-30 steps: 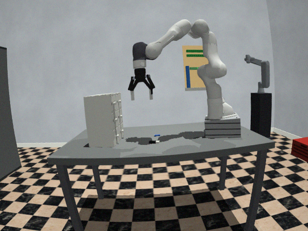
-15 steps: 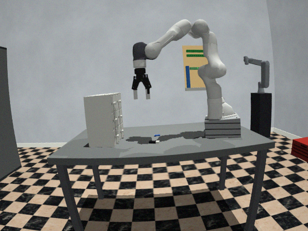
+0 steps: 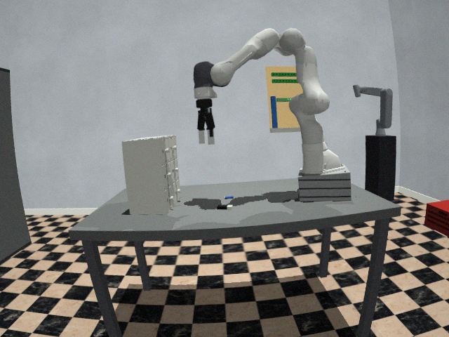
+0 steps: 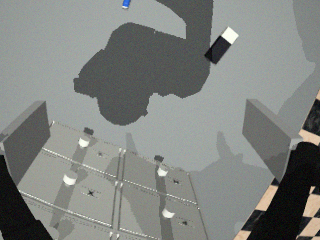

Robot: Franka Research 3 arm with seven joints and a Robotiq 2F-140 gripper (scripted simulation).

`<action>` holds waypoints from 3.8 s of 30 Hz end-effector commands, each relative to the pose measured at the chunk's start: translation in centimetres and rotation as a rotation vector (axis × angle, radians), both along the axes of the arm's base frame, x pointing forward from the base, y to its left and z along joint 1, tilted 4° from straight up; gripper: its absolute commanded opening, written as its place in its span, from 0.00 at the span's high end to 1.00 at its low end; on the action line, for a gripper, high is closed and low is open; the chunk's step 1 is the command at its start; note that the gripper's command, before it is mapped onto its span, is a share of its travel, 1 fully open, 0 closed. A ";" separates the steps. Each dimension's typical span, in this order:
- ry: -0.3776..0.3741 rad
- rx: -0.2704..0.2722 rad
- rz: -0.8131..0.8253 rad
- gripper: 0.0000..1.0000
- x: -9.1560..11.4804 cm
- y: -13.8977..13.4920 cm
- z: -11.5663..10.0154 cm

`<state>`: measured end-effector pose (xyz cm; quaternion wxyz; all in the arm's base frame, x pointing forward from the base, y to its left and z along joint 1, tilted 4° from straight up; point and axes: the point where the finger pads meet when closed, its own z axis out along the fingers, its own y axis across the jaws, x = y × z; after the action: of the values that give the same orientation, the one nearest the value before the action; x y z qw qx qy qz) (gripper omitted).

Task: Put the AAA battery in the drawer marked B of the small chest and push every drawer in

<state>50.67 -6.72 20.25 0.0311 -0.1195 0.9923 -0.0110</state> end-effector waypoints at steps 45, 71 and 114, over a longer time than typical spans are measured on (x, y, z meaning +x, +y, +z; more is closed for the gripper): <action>-0.009 0.013 -0.431 0.00 -0.1 -1.6 0.5; -0.267 0.023 -0.437 0.00 6.8 -2.7 -5.4; -0.799 0.031 -0.391 0.00 10.5 -3.9 -8.7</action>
<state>60.53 -10.61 10.40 0.3888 0.0815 0.9164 -0.0494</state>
